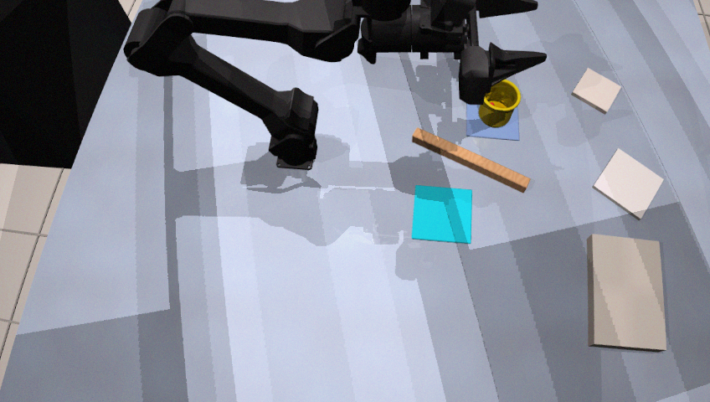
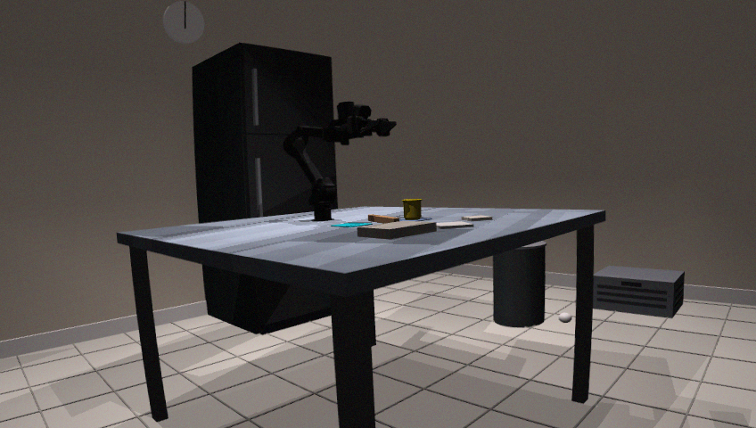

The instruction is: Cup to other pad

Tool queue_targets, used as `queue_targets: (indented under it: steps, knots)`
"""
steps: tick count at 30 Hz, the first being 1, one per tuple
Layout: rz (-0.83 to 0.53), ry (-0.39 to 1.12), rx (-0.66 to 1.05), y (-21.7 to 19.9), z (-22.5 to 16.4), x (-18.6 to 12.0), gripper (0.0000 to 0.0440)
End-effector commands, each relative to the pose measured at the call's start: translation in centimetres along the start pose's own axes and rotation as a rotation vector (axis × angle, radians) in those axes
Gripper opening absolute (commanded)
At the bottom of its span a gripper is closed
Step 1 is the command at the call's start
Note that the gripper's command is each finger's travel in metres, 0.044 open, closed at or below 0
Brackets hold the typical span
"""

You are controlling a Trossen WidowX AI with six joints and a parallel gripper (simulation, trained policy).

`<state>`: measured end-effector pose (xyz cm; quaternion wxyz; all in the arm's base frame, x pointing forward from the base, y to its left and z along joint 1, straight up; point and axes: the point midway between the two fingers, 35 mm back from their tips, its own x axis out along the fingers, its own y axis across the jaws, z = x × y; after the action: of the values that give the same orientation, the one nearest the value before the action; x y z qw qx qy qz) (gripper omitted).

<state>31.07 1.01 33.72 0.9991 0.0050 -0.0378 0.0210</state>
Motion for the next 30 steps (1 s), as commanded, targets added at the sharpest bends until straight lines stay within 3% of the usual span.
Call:
queue_targets:
  steps: [1,10,12,30]
  knots:
    - [0.002,-0.001,0.001,0.1,0.1,0.1,0.0374]
    - [0.005,0.043,0.035,0.4,0.7,0.8,0.0138]
    - [0.005,0.057,0.049,0.5,0.9,1.0,0.0104]
    - [0.031,0.204,0.252,2.4,2.3,3.4,0.0164]
